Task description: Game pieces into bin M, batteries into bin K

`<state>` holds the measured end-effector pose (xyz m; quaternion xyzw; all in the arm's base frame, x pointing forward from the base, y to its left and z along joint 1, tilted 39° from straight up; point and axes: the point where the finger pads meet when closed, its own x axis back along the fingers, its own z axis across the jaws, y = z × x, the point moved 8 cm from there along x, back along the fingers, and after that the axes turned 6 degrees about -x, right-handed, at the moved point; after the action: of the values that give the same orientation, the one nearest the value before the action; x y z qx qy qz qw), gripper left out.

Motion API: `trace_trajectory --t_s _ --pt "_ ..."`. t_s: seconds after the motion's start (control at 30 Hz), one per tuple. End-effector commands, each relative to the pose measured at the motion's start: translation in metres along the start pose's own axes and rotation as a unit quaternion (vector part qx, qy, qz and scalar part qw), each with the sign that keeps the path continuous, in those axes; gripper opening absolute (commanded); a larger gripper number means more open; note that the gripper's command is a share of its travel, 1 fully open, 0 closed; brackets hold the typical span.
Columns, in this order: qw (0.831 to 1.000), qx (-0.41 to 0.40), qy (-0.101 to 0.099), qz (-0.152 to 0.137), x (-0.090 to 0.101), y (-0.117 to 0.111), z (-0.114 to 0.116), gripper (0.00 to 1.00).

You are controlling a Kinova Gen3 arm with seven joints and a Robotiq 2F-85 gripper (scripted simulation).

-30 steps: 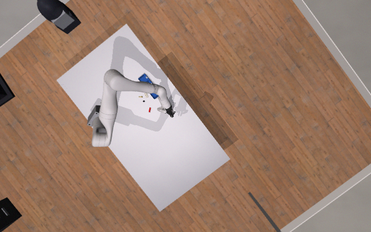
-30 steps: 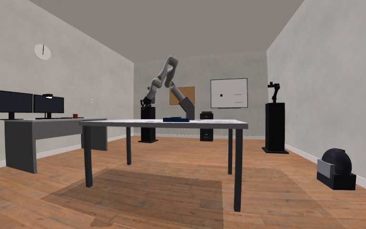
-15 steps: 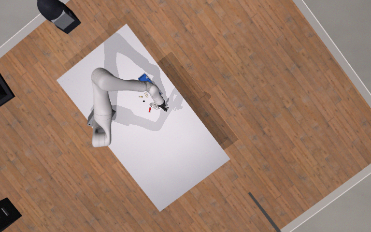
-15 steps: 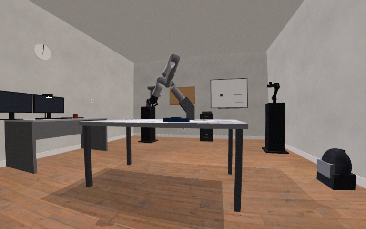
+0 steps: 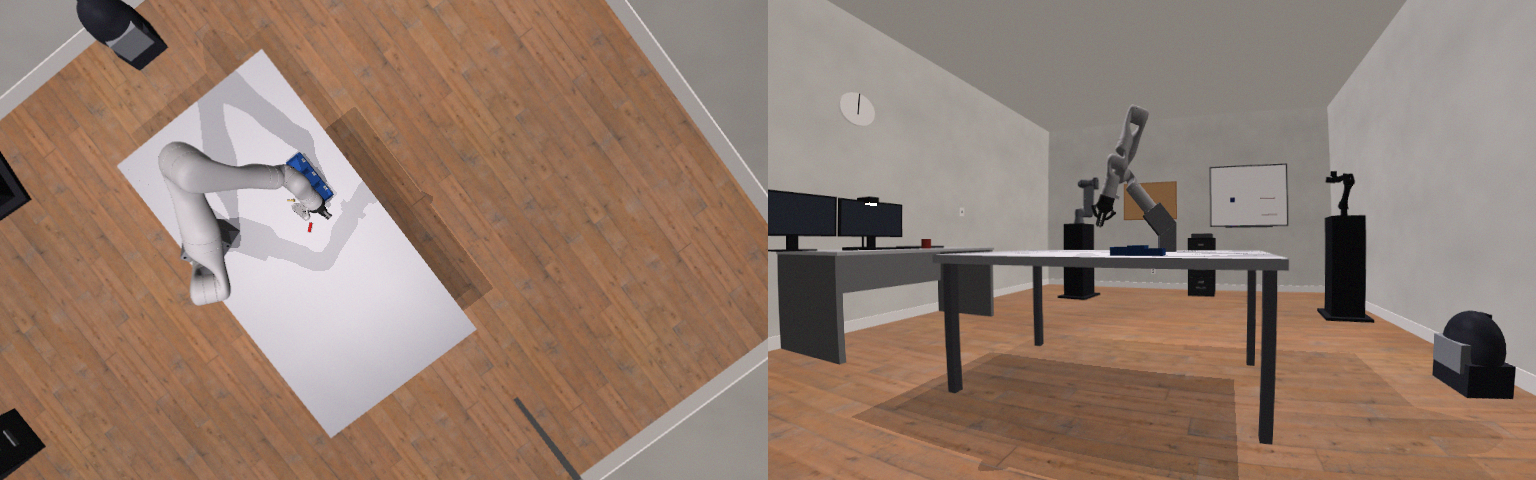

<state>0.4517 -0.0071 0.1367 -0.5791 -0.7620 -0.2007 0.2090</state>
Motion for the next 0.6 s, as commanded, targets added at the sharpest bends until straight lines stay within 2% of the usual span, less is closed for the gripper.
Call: trace_trajectory --t_s 0.0,0.07,0.13,0.17,0.2,0.3,0.33,0.37,0.43,0.5,0.53,0.57 --pt "0.999 -0.023 0.033 -0.02 0.016 -0.007 0.014 0.09" --pt "0.999 -0.023 0.033 -0.02 0.024 -0.013 0.027 0.09" --pt "0.999 -0.023 0.033 -0.019 0.025 -0.013 0.028 0.09" --pt "0.998 -0.036 0.053 -0.026 0.029 -0.017 0.031 0.09" --pt "0.997 -0.041 0.061 -0.029 0.033 -0.021 0.037 0.09" --pt "0.997 -0.041 0.061 -0.028 0.04 -0.026 0.047 0.09" --pt "0.995 -0.054 0.082 -0.033 0.044 -0.03 0.05 0.09" --pt "0.994 -0.058 0.089 -0.035 0.048 -0.034 0.055 0.09" --pt "0.994 -0.058 0.089 -0.035 0.055 -0.04 0.064 0.09" --pt "0.994 -0.058 0.089 -0.035 0.055 -0.04 0.064 0.09" --pt "0.991 -0.071 0.11 -0.038 0.059 -0.045 0.067 0.09" --pt "0.99 -0.075 0.117 -0.039 0.063 -0.049 0.071 0.09"
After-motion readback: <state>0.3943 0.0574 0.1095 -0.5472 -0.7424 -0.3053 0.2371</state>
